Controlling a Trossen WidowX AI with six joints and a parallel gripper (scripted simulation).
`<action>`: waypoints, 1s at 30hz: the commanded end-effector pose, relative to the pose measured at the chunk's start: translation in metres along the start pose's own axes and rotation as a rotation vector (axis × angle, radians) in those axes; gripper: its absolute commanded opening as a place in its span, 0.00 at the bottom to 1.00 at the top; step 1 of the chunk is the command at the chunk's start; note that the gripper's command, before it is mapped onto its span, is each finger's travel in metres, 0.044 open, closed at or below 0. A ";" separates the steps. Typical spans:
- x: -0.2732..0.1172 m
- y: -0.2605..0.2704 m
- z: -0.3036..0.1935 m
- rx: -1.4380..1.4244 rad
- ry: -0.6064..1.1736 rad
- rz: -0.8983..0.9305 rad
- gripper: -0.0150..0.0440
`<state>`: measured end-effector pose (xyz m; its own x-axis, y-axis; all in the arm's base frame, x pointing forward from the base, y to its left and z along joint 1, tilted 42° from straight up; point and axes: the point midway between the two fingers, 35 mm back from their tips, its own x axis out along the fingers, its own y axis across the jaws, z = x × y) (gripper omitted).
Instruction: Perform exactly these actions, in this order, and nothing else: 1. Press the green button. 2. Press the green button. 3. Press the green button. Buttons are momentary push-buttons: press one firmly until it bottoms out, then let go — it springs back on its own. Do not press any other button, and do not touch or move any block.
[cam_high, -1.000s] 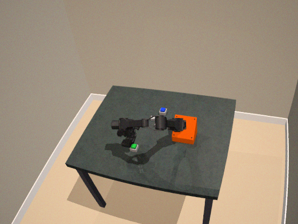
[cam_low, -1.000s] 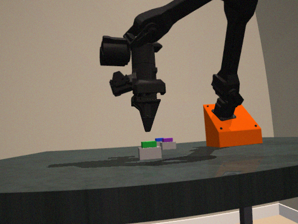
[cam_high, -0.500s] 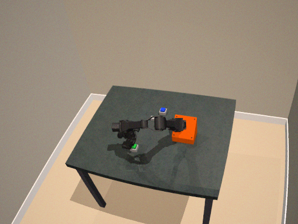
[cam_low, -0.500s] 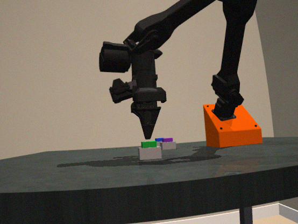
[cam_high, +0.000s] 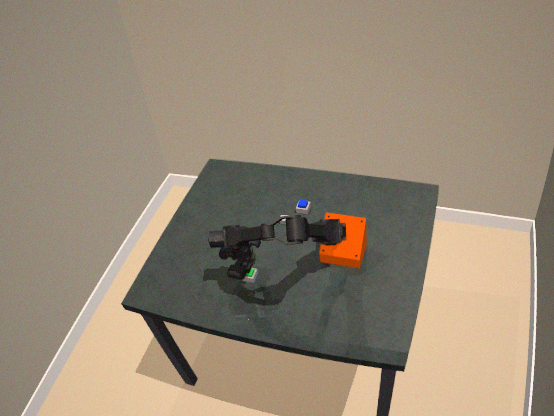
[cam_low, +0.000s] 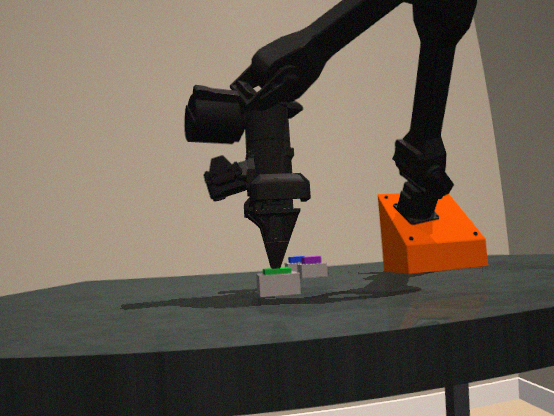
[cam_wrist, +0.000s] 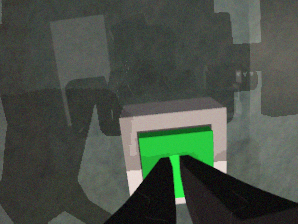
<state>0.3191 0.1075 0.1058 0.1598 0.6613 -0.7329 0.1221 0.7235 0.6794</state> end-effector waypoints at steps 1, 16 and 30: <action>0.002 -0.001 -0.001 0.004 0.002 -0.005 0.29; -0.033 -0.001 -0.001 0.004 0.003 -0.007 0.29; -0.094 0.010 -0.050 0.006 0.005 -0.010 0.82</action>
<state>0.2641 0.0643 0.1763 0.1638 0.6509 -0.7413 0.1253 0.7317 0.6701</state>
